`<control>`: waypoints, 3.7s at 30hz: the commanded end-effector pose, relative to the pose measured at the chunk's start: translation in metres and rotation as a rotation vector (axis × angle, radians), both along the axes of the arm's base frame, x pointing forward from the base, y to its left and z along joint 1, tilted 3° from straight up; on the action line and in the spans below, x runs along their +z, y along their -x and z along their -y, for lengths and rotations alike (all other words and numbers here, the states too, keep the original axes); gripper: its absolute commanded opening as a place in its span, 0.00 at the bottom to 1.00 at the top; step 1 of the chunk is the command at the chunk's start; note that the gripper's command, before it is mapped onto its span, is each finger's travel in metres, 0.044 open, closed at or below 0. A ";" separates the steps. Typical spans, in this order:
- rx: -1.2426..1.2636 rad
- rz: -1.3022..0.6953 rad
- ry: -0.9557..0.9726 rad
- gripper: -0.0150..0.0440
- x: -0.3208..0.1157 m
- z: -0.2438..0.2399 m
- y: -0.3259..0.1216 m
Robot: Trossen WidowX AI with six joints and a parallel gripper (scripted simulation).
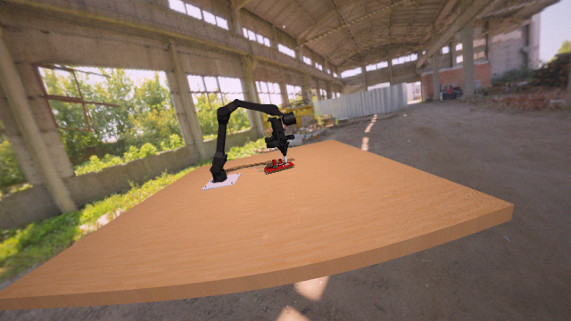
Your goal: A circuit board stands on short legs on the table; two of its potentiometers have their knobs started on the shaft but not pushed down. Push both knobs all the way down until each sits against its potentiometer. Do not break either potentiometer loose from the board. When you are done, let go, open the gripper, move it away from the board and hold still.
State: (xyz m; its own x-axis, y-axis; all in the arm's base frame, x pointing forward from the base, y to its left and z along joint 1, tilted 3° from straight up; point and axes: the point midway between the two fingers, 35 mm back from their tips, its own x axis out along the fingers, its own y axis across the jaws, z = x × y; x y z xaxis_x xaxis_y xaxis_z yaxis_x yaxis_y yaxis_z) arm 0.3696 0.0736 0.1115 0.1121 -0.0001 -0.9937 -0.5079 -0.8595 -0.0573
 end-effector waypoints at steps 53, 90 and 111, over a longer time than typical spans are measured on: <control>0.003 -0.029 0.010 0.25 -0.026 0.001 -0.005; 0.003 -0.029 0.010 0.25 -0.016 0.001 -0.005; 0.003 -0.029 0.010 0.25 0.018 0.000 -0.002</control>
